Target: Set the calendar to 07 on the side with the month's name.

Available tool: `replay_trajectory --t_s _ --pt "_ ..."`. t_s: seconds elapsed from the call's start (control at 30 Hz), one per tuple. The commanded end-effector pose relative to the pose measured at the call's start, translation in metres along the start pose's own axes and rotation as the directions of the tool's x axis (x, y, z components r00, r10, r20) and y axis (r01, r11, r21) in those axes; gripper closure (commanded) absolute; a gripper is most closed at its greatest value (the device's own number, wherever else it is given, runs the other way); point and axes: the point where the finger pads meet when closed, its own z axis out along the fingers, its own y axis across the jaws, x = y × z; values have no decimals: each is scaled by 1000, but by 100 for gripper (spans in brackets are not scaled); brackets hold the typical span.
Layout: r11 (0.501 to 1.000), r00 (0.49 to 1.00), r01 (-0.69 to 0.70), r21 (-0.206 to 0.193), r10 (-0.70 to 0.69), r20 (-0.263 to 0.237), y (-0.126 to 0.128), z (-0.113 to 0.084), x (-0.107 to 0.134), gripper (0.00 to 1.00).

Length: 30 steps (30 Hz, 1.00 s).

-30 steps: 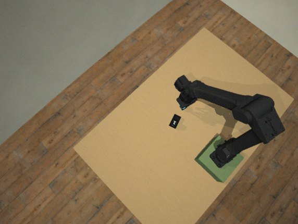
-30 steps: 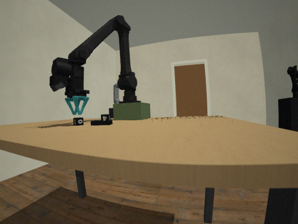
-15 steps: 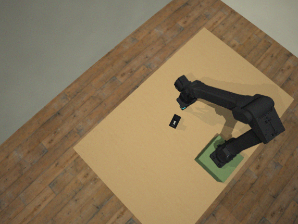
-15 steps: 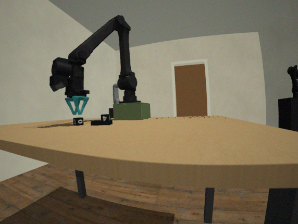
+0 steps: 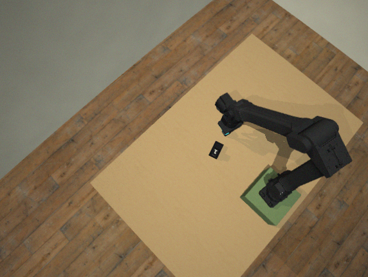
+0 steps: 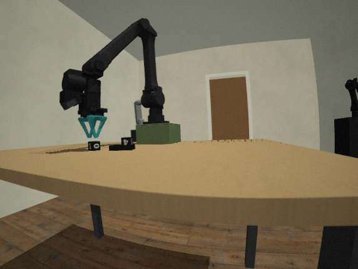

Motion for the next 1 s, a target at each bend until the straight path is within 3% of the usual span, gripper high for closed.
replay_trajectory --t_s 0.0,0.97 --pt "1000 1000 -2 -1 2 -3 -1 6 1 54" --pt "1000 1000 -2 -1 2 18 -1 0 2 54"
